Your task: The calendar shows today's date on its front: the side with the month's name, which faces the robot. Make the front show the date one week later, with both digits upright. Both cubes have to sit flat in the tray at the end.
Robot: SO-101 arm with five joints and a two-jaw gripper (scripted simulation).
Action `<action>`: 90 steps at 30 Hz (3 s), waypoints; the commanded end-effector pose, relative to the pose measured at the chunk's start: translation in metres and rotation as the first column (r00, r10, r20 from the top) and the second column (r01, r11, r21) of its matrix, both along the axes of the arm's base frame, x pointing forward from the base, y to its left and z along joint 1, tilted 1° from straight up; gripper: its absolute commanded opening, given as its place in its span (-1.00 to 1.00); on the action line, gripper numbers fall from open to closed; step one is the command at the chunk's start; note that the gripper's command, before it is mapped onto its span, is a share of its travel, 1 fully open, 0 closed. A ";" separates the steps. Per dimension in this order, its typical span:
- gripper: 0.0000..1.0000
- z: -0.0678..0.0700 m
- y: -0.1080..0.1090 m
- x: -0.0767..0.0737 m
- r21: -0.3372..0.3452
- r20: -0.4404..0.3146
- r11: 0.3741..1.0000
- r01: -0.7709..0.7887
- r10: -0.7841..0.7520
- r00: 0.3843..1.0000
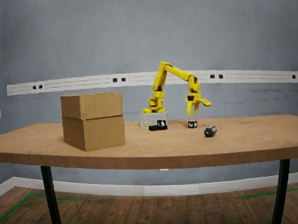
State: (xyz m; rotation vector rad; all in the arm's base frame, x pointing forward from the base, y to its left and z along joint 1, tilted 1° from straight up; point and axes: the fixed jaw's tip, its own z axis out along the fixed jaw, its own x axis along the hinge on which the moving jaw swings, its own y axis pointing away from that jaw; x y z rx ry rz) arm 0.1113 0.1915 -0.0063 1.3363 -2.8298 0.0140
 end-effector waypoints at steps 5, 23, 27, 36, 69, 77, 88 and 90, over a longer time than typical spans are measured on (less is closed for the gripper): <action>-0.30 -0.010 0.001 -0.003 -0.010 -0.008 1.000 -0.017 0.017 1.000; -0.30 -0.033 0.000 -0.003 -0.010 -0.008 1.000 -0.017 0.017 1.000; -0.30 -0.036 0.000 -0.003 -0.010 -0.008 1.000 -0.018 0.017 1.000; -0.30 -0.041 0.000 -0.003 -0.010 -0.008 1.000 -0.018 0.017 1.000; -0.49 -0.041 -0.005 0.002 -0.009 -0.008 1.000 -0.017 0.017 1.000; -0.56 -0.041 -0.006 0.004 -0.009 -0.008 1.000 -0.017 0.017 1.000; -0.60 -0.041 -0.007 0.005 -0.008 -0.008 1.000 -0.017 0.017 1.000; -0.60 -0.041 -0.007 0.005 -0.008 -0.008 1.000 -0.017 0.017 1.000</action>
